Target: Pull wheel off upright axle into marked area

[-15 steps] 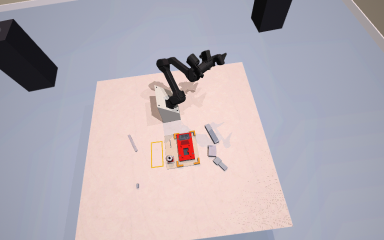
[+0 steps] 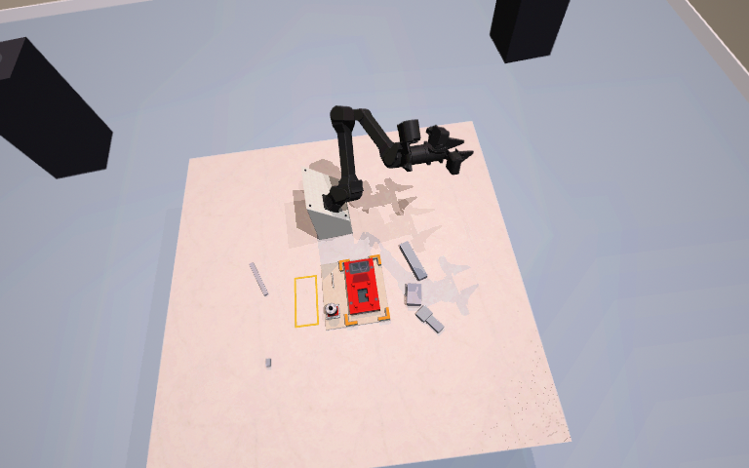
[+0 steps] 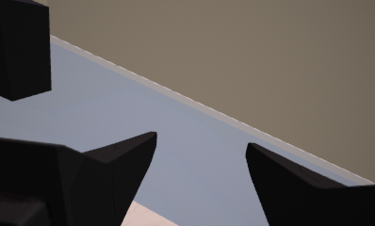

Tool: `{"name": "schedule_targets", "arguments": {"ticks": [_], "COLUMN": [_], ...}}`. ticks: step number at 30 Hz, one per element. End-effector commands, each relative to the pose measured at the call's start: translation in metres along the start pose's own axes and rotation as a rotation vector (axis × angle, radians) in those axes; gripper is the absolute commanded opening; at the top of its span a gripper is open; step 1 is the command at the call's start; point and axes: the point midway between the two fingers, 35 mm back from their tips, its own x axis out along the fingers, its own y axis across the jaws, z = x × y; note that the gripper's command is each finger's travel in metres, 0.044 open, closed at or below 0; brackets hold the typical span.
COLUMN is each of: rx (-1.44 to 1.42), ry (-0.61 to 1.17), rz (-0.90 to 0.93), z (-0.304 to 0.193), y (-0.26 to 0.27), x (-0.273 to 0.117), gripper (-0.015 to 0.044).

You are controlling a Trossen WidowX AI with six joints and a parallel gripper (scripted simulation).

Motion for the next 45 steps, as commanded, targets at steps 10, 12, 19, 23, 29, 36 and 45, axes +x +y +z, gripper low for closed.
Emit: {"name": "schedule_targets", "arguments": {"ticks": [10, 12, 19, 23, 29, 36, 45], "rx": [0.581, 0.676, 0.982, 1.149, 1.376, 1.704, 2.469], "ry": [0.309, 0.344, 0.43, 0.46, 0.474, 0.438, 0.181], "rz": [-0.593, -0.687, -1.028, -1.226, -1.488, -1.771, -2.215], "z": [-0.122, -0.143, -0.214, -0.25, -0.291, -0.329, -0.378], "y": [-0.189, -0.212, -0.272, -0.29, -0.294, -0.275, -0.195], "x": [-0.039, -0.057, -0.141, -0.199, -0.281, -0.366, -0.473], "gripper": [0.03, 0.03, 0.03, 0.03, 0.03, 0.03, 0.03]}}
